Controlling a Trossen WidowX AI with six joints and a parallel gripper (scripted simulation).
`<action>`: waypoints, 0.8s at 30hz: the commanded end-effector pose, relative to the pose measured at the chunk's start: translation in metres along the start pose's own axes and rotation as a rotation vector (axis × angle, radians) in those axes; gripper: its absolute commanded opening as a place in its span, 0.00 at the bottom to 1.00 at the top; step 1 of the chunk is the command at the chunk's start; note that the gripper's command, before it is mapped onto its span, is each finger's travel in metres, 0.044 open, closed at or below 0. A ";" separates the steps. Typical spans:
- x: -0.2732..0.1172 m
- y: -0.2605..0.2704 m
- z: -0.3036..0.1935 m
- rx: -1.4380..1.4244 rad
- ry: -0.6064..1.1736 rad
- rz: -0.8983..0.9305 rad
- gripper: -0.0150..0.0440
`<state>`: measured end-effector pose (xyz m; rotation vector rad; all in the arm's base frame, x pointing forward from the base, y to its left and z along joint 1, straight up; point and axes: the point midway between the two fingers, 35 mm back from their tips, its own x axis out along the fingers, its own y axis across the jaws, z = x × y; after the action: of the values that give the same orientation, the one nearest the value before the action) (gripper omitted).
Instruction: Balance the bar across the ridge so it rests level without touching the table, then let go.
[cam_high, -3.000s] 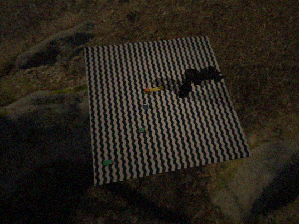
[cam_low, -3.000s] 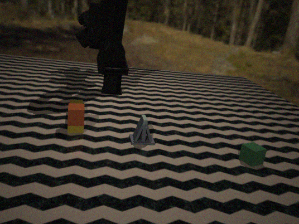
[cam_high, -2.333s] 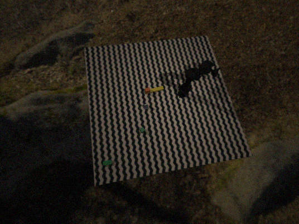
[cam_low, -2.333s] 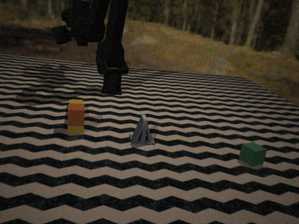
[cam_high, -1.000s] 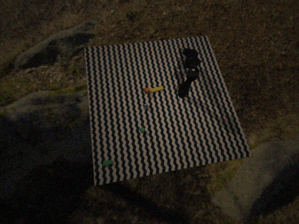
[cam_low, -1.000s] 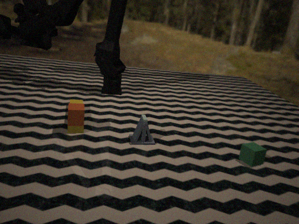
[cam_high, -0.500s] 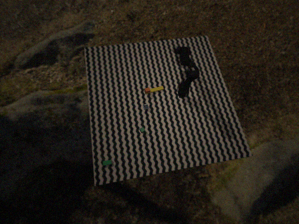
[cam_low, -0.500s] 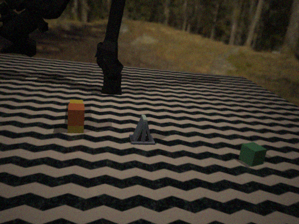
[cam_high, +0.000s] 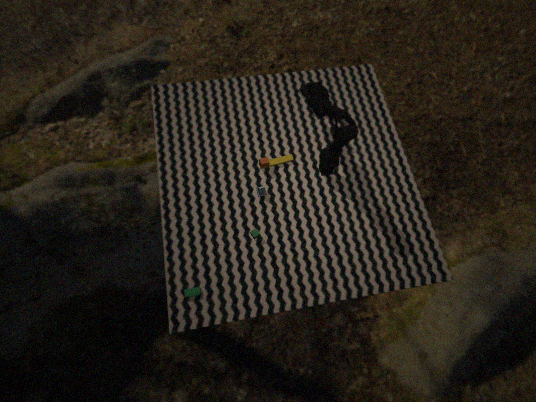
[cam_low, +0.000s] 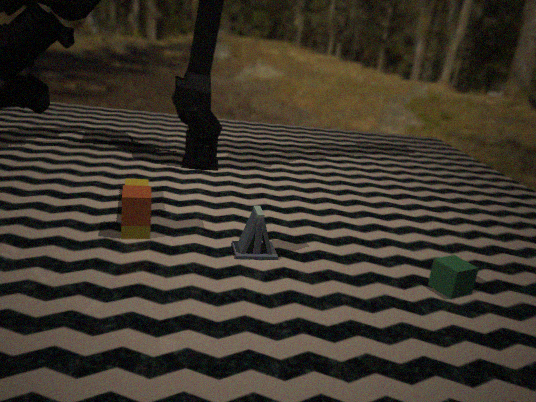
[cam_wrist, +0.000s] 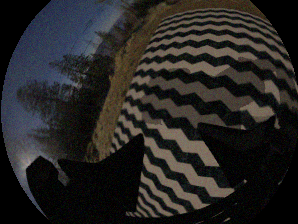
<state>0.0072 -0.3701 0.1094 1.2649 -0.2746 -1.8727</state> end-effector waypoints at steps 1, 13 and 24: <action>-0.004 0.009 -0.018 0.028 0.057 -0.002 0.79; -0.029 0.029 -0.081 0.122 0.231 -0.054 0.79; -0.061 0.037 -0.134 0.194 0.362 -0.142 0.79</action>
<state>0.1359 -0.3215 0.1082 1.7237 -0.1942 -1.7309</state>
